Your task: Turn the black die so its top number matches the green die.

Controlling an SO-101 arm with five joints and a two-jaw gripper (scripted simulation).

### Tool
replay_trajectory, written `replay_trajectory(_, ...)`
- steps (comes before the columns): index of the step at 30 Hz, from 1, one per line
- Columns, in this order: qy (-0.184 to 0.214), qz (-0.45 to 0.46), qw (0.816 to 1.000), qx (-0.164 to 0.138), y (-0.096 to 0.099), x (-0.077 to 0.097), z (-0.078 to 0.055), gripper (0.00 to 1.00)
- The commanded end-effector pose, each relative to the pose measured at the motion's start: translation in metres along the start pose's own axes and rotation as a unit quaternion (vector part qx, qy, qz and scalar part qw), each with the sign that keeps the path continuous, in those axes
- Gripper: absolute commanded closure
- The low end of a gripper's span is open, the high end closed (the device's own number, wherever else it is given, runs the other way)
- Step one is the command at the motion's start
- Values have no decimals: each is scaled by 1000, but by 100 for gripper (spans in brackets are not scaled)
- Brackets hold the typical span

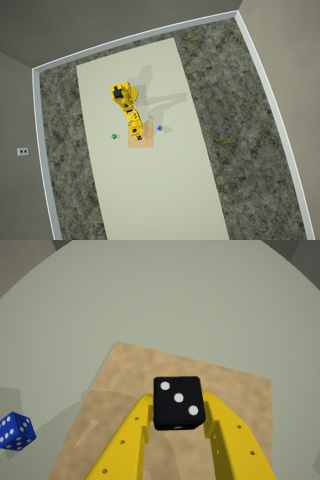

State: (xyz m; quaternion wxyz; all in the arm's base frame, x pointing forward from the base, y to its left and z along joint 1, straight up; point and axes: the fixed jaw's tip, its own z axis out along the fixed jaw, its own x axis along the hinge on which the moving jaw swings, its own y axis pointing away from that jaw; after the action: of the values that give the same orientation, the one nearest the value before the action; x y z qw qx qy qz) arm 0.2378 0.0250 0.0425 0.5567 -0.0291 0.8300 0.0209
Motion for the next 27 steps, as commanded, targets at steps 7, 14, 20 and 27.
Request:
replay_trajectory(7, -27, 3, 1000, 1, -1, -8, 3, 100)
replay_trajectory(14, -27, 3, 1000, 1, -1, -6, 4, 100)
replay_trajectory(20, -27, 3, 1000, 1, -1, -3, 5, 100)
replay_trajectory(27, -27, 3, 1000, 1, -1, -2, 6, 100)
